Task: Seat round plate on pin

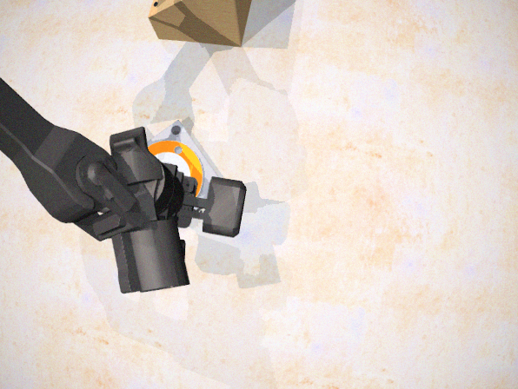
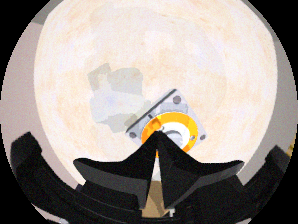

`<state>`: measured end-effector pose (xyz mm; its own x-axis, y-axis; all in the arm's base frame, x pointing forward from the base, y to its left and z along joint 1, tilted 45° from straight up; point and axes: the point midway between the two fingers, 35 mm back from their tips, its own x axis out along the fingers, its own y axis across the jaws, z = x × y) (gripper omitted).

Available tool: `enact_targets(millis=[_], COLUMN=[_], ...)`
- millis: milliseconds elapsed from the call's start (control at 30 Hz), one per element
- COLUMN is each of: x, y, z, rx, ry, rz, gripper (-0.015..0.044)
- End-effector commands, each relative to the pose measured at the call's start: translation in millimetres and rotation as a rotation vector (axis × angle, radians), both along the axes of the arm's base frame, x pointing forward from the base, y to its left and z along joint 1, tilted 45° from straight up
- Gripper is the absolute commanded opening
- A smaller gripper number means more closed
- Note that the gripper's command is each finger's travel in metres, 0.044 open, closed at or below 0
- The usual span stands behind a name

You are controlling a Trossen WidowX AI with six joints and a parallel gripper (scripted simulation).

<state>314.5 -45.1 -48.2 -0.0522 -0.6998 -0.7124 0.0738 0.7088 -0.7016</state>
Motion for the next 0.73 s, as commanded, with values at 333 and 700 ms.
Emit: enact_targets(millis=[333, 700], x=[0.9, 0.9], y=[5.6, 5.6], z=[5.1, 5.1], rx=[0.001, 0.001], ry=[-0.006, -0.006], rz=[0.003, 0.003], gripper=[0.0, 0.0])
